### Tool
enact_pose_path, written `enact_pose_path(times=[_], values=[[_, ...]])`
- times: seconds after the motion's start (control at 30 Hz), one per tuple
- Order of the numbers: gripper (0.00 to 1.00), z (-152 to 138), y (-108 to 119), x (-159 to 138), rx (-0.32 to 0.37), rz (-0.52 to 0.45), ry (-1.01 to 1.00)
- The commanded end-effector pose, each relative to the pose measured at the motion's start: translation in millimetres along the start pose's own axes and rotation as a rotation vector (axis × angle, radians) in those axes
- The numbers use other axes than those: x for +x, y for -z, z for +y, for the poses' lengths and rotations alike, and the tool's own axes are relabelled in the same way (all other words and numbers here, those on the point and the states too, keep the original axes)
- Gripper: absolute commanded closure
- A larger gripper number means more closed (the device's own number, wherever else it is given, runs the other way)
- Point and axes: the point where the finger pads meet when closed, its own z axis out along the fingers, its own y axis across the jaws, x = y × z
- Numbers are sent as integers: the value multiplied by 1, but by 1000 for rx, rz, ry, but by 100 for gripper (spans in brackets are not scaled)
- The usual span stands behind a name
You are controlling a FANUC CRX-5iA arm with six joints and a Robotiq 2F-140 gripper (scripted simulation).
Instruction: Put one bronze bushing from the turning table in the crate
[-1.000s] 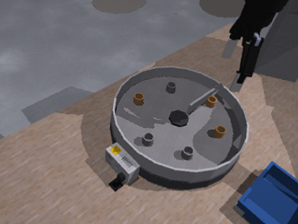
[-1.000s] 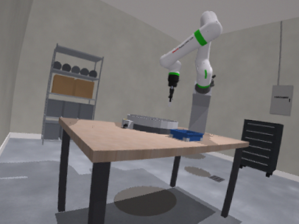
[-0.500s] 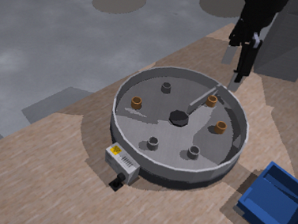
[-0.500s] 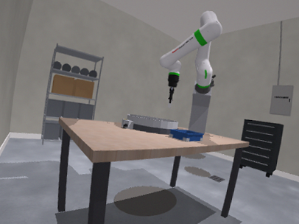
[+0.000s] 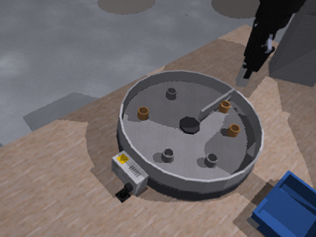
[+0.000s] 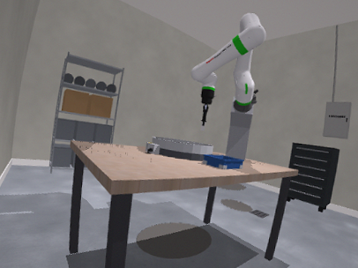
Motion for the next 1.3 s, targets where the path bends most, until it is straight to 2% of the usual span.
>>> enact_pose_path(times=[0.0,1.27], values=[[93,0,0,0,0,0,0],[91,0,0,0,0,0,0]])
